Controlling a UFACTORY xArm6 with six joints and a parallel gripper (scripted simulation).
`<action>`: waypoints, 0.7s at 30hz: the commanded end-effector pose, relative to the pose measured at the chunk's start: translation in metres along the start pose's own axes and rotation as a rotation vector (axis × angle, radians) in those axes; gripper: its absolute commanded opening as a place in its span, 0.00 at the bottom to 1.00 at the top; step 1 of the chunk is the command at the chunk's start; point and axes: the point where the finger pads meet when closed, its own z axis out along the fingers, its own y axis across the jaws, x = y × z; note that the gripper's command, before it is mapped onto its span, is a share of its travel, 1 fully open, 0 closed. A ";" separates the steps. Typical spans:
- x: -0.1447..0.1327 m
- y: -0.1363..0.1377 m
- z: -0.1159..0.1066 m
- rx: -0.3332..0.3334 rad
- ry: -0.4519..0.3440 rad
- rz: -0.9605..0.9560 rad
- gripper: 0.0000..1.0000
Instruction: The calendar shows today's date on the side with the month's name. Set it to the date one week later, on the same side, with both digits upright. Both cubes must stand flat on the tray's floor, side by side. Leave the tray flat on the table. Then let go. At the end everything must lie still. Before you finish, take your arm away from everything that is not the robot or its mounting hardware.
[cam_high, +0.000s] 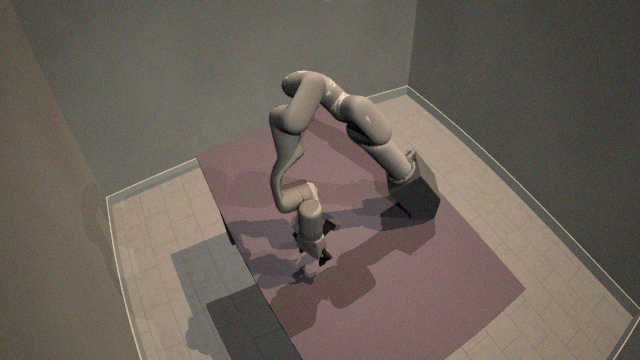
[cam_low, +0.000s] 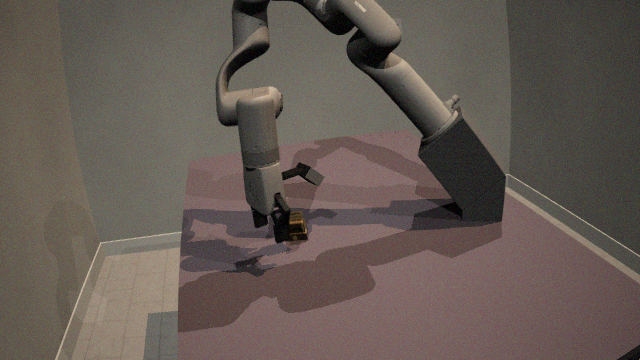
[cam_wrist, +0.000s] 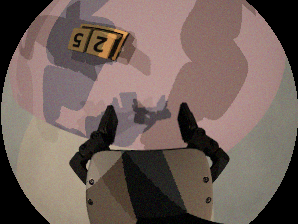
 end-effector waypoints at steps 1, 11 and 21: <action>-0.006 -0.002 -0.001 0.005 -0.011 0.108 1.00; -0.009 -0.003 -0.001 0.004 -0.011 0.288 1.00; -0.015 -0.005 -0.001 0.003 -0.012 0.465 1.00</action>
